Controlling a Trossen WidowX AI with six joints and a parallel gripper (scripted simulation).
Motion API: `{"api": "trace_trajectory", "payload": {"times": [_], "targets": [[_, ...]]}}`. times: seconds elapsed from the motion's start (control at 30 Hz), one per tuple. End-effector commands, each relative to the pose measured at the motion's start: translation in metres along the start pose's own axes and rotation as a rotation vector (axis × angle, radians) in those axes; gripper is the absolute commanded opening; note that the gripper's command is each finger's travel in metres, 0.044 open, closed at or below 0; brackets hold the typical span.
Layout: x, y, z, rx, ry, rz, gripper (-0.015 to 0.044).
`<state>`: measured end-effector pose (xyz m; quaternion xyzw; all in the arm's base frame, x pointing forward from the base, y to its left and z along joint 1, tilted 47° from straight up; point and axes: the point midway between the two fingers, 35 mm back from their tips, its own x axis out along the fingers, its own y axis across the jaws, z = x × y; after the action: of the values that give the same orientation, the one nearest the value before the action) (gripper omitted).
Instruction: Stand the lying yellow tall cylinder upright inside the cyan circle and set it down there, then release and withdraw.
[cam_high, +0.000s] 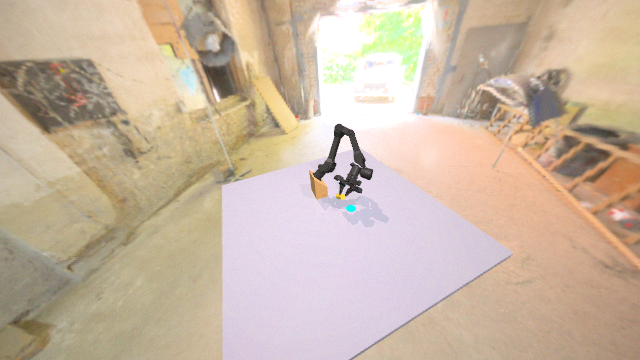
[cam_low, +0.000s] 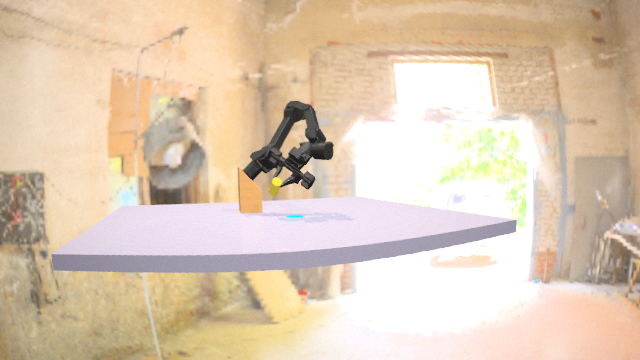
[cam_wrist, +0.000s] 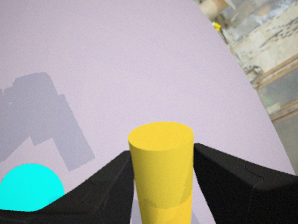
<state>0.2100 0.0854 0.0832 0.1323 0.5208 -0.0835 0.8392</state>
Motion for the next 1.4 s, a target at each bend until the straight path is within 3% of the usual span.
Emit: {"api": "trace_trajectory", "payload": {"times": [0.0,1.37], "targets": [[-0.001,0.0,0.002,0.013,-0.031,-0.002,0.0105],[-0.011,0.006,0.008,0.119,-0.29,0.041,0.0105]]}}
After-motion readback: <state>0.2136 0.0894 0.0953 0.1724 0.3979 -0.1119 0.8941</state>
